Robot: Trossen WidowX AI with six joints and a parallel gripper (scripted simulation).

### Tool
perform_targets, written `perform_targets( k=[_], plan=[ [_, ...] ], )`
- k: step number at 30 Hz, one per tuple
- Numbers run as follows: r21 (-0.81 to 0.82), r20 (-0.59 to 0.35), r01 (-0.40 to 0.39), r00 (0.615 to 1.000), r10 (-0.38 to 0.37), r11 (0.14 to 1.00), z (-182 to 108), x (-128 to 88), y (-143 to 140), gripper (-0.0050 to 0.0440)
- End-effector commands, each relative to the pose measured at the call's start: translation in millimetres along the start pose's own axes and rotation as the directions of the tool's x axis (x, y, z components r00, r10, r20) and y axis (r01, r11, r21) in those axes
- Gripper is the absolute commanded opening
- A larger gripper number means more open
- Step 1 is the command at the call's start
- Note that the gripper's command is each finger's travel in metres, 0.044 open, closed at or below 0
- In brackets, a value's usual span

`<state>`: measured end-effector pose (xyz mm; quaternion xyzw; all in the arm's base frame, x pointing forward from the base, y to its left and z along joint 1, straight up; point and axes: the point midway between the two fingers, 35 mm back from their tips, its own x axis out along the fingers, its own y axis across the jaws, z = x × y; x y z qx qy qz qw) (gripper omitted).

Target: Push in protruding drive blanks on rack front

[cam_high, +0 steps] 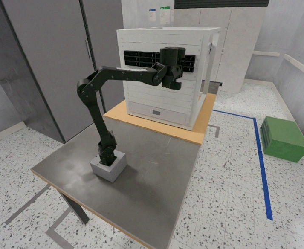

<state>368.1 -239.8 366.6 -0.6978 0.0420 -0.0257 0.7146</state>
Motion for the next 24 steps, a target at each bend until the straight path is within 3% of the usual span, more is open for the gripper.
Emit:
perform_targets(
  k=[1,18,24],
  plan=[
    [-0.021,0.000,0.023,1.000,-0.023,1.000,4,-7,-12,-0.0050],
    [-0.021,0.000,0.023,1.000,-0.023,1.000,4,-7,-12,-0.0050],
    [-0.021,0.000,0.023,1.000,-0.023,1.000,5,-11,1,-0.0050]
  ],
)
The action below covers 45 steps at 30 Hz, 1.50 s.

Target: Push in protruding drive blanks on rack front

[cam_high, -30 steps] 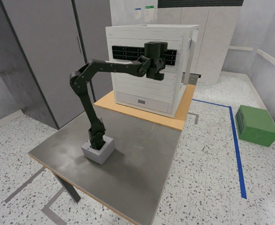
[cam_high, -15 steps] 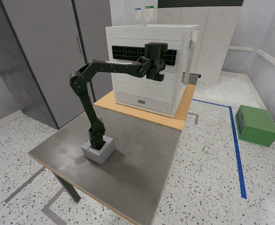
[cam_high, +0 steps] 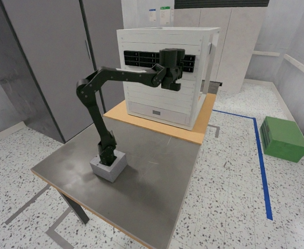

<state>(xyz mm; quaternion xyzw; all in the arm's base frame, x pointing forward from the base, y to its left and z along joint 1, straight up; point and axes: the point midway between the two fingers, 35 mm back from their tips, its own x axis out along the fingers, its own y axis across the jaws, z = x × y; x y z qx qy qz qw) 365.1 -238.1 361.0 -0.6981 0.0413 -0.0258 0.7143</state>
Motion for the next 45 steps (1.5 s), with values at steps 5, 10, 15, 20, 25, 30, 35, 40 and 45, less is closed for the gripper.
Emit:
perform_targets(
  k=[5,10,15,20,25,30,35,40,45],
  plan=[
    [-0.020,-0.001,0.021,1.000,-0.021,1.000,5,-12,8,-0.0050],
    [-0.020,-0.001,0.021,1.000,-0.021,1.000,5,-8,9,-0.0050],
    [-0.020,-0.001,0.021,1.000,-0.021,1.000,5,5,9,-0.0050],
    [-0.020,-0.001,0.021,1.000,-0.021,1.000,5,5,9,-0.0050],
    [-0.020,-0.001,0.021,1.000,-0.021,1.000,5,5,9,-0.0050],
    [-0.020,-0.001,0.021,1.000,-0.021,1.000,5,5,9,-0.0050],
    [-0.020,-0.001,0.021,1.000,-0.021,1.000,4,7,9,-0.0050],
    [-0.020,-0.001,0.021,1.000,-0.021,1.000,2,12,10,-0.0050],
    [-0.020,-0.001,0.021,1.000,-0.021,1.000,2,12,10,-0.0050]
  ],
)
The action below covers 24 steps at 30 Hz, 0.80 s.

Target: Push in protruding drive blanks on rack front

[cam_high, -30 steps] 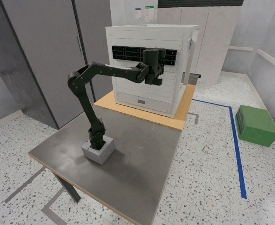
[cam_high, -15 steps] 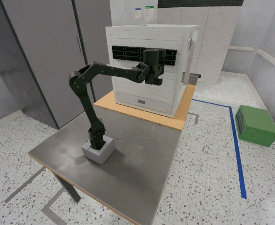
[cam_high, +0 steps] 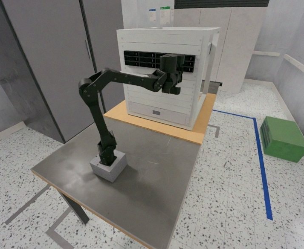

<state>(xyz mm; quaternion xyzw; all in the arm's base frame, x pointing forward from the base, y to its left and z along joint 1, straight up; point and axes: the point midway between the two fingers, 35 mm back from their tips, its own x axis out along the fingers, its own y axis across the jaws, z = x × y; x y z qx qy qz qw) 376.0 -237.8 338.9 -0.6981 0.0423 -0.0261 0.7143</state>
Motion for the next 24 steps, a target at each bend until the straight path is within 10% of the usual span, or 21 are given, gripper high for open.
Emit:
perform_targets(
  k=[1,24],
  plan=[
    [-0.020,0.001,0.023,1.000,-0.023,1.000,0.7,1.0,-11.7,-0.0050],
    [-0.020,0.001,0.023,1.000,-0.023,1.000,0.8,11.0,-12.1,-0.0050]
  ],
)
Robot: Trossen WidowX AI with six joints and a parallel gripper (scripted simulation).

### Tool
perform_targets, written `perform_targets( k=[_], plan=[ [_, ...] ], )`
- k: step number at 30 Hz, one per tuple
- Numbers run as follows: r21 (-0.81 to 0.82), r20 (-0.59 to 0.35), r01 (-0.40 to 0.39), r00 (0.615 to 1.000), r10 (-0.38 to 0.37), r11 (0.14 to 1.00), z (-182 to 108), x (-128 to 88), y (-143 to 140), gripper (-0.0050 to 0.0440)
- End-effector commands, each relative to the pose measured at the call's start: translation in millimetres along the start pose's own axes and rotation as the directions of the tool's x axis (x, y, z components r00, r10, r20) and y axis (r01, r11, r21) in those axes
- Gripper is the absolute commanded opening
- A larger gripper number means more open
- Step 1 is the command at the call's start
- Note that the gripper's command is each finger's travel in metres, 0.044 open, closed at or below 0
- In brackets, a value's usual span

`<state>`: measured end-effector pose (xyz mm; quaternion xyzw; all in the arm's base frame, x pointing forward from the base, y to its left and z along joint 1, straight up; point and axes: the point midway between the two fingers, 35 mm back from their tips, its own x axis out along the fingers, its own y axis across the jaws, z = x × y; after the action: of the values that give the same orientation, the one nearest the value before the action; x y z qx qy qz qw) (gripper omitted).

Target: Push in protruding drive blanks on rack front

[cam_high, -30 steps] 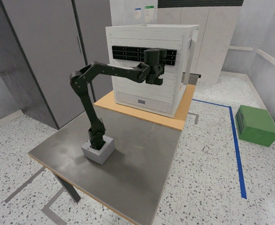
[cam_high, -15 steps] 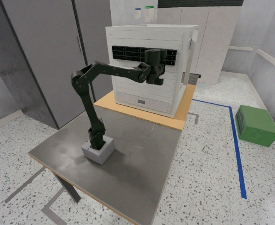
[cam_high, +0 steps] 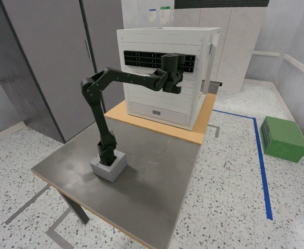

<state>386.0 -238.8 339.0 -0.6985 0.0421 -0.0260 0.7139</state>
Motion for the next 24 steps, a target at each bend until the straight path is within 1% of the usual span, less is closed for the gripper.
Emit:
perform_targets(
  k=[1,5,11,21,24],
  plan=[
    [-0.019,0.000,0.022,1.000,-0.022,1.000,1,1,-12,-0.0050],
    [-0.019,0.000,0.022,1.000,-0.022,1.000,1,2,-12,-0.0050],
    [-0.019,0.000,0.022,1.000,-0.022,1.000,1,11,-12,-0.0050],
    [-0.019,0.000,0.022,1.000,-0.022,1.000,1,11,-12,-0.0050],
    [-0.019,0.000,0.022,1.000,-0.022,1.000,1,15,-13,-0.0050]
  ],
)
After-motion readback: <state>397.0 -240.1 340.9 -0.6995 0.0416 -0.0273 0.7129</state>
